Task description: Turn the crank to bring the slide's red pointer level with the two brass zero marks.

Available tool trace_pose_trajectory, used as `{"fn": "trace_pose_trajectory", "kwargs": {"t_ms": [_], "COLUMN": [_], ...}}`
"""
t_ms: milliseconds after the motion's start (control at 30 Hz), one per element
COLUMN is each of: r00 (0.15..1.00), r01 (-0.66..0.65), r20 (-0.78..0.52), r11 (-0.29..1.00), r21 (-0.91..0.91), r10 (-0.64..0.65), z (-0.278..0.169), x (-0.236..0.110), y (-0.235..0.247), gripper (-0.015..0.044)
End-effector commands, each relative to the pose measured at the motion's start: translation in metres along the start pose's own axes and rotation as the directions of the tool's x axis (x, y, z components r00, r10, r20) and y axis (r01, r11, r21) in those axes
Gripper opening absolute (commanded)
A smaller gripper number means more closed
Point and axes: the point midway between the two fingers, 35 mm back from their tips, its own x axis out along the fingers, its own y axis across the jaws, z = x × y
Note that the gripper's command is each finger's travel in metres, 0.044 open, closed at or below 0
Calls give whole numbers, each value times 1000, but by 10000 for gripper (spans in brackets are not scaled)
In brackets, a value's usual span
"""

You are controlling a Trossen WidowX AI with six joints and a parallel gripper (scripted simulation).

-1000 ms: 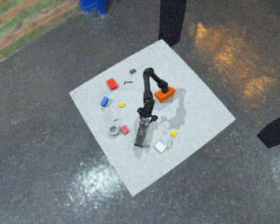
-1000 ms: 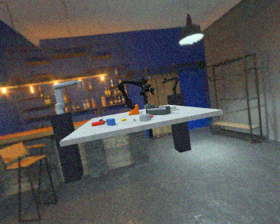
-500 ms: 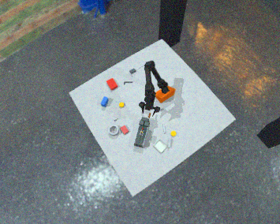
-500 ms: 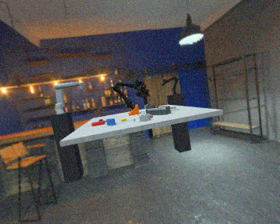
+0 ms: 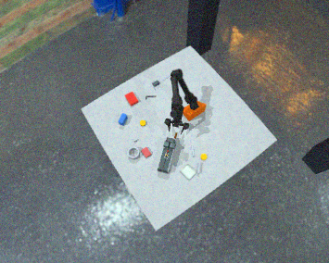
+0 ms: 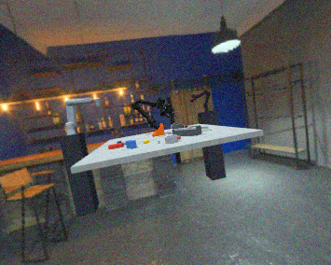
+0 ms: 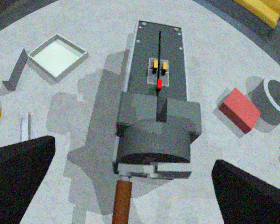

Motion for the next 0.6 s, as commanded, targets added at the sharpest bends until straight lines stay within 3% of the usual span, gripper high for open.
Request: {"fn": "trace_pose_trajectory", "kwargs": {"t_ms": [0, 567], "r00": [1000, 1000], "r01": [-6, -3], "r20": [-16, -16], "r11": [1000, 1000], "r21": [-11, -12], "r10": [6, 3], "z": [-17, -54], "x": [15, 46], "y": [1, 1], "gripper": [440, 440]}}
